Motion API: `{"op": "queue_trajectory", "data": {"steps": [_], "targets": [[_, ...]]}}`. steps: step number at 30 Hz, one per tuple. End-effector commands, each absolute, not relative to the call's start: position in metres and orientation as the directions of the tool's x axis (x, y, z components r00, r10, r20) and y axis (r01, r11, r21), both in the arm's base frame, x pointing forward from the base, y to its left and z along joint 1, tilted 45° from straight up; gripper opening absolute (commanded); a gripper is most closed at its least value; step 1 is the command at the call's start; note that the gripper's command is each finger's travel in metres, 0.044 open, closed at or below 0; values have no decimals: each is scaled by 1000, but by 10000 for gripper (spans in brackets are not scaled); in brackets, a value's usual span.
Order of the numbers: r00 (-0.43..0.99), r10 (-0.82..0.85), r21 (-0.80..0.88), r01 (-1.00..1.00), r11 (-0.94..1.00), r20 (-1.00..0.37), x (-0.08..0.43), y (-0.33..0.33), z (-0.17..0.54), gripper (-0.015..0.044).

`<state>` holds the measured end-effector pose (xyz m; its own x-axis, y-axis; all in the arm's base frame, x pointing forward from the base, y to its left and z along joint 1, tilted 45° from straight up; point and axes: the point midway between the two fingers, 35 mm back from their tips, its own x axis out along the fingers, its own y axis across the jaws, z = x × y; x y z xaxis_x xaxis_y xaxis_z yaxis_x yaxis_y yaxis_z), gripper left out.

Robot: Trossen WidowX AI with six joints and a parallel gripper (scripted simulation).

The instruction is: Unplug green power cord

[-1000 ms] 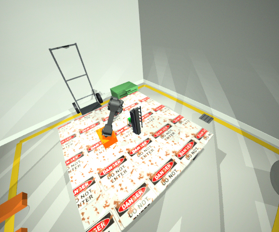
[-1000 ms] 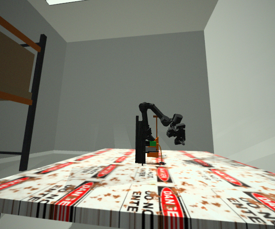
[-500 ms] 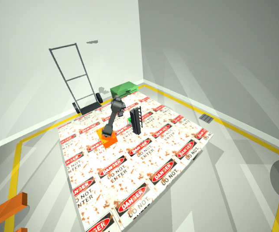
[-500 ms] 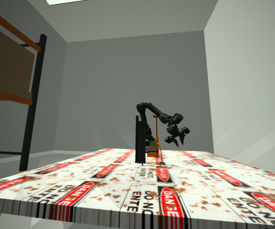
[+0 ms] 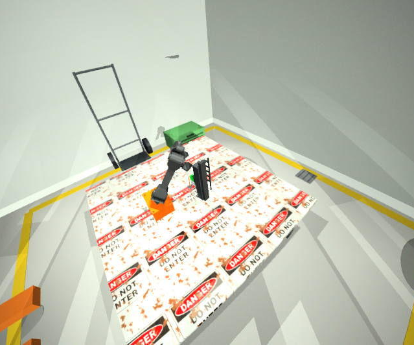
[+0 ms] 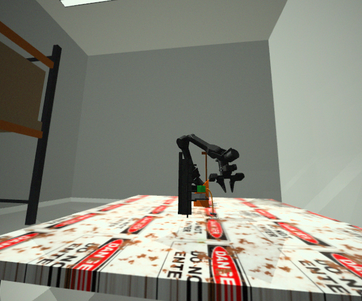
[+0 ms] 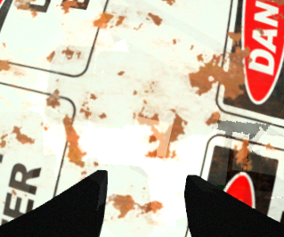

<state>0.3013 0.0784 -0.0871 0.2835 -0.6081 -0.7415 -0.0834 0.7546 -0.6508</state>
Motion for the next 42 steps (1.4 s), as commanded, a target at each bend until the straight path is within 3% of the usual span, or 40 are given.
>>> {"op": "queue_trajectory", "data": {"steps": [1, 13, 42], "targets": [[43, -663, -387, -839, 382, -747, 292, 52, -31, 160], [-94, -688, 90, -995, 41, -720, 279, 36, 1, 160], [-95, -688, 95, -995, 38, -720, 280, 30, 7, 160]]}}
